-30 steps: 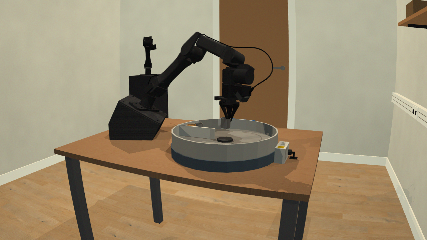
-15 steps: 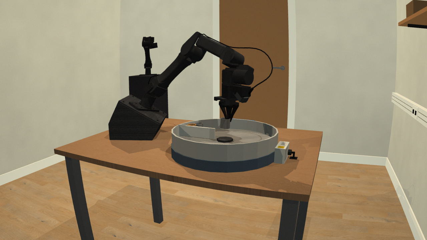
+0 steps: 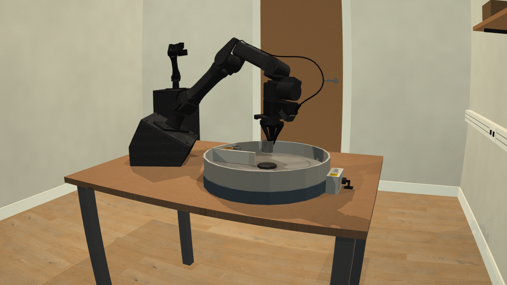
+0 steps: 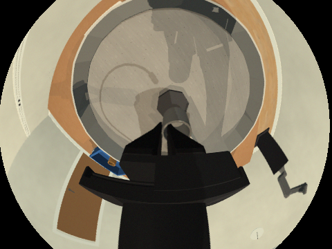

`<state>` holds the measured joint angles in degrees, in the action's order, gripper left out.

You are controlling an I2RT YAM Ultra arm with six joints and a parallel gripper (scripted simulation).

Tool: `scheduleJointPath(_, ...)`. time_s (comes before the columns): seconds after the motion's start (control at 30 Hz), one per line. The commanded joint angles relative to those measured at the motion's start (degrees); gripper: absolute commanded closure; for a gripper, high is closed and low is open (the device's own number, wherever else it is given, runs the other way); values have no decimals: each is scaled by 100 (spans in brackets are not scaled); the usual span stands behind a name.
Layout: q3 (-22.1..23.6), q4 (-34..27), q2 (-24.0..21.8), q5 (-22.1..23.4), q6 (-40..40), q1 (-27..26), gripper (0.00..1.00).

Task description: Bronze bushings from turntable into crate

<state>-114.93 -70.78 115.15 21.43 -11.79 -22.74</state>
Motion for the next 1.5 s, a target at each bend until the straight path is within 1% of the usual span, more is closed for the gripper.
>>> scheduleJointPath(0.0, -130, 60, -254, -45, -39, -117, 100)
scheduleJointPath(0.6, -111, 76, -251, -46, -41, -117, 100)
scheduleJointPath(0.73, -48, 105, -244, -49, -49, -115, 100)
scheduleJointPath(0.83, 108, 131, -229, -59, -64, -107, 100)
scheduleJointPath(0.9, 109, 171, -229, -68, -73, -98, 100)
scheduleJointPath(1.1, 287, 344, -208, -79, -113, 30, 100)
scheduleJointPath(1.23, 396, 496, -191, -92, -150, 10, 100)
scheduleJointPath(1.3, 396, 496, -191, -92, -150, 10, 100)
scheduleJointPath(1.33, 233, 550, -215, -94, -163, 23, 100)
scheduleJointPath(1.4, 494, 609, -167, -101, -177, 91, 100)
scheduleJointPath(1.47, 550, 680, -89, -108, -194, 96, 100)
